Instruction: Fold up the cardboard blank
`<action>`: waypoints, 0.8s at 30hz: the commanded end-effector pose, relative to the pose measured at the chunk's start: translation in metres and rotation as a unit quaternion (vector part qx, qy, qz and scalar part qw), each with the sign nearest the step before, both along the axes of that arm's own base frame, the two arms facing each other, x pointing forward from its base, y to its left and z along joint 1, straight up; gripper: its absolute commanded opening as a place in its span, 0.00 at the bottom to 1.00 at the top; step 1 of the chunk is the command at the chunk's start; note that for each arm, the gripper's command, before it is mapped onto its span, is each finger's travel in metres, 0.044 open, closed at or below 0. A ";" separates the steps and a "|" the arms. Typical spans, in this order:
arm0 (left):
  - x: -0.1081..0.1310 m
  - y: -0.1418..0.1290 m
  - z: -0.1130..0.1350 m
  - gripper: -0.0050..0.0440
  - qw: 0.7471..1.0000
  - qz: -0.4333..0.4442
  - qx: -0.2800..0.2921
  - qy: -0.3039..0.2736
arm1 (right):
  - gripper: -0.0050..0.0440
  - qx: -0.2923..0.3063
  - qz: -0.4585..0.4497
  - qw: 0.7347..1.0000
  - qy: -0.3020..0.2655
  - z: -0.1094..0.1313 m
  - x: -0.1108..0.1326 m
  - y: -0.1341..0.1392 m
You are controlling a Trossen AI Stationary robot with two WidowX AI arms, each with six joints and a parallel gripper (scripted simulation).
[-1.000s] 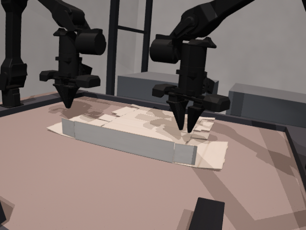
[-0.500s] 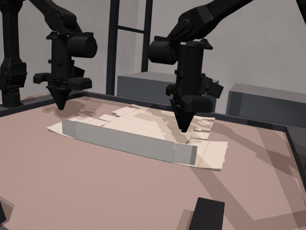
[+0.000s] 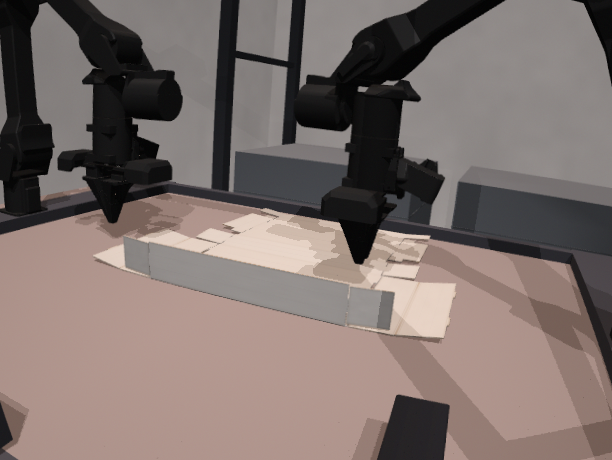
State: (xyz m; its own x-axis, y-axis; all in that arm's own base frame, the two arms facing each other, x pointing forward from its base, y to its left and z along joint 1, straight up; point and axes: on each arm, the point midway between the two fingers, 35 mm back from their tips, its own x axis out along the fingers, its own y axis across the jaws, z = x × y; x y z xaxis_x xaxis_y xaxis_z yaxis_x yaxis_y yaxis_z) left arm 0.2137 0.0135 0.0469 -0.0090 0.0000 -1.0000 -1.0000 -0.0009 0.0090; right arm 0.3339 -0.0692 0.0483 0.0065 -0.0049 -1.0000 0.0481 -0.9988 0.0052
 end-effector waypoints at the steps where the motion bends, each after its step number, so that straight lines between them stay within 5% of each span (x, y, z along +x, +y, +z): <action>1: 0.002 0.000 0.005 0.10 1.000 -0.001 -0.001 -0.014 | 0.31 -0.003 -0.022 1.000 -0.010 0.005 0.005 -0.002; 19: 0.003 0.000 0.005 0.10 1.000 -0.001 -0.001 -0.014 | 0.31 -0.003 -0.022 1.000 -0.010 -0.013 0.006 -0.002; 24: 0.037 0.011 0.013 0.10 1.000 -0.001 0.000 -0.015 | 0.31 -0.003 -0.022 1.000 -0.010 -0.013 0.006 -0.002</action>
State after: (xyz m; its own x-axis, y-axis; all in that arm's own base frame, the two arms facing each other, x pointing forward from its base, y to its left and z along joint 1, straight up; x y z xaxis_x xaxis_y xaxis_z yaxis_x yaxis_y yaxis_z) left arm 0.2210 0.0164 0.0488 -0.0106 -0.0007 -0.9999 -0.9999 0.0014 0.0106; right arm 0.3364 -0.0699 0.0301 0.0050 -0.0046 -1.0000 0.0083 -1.0000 0.0046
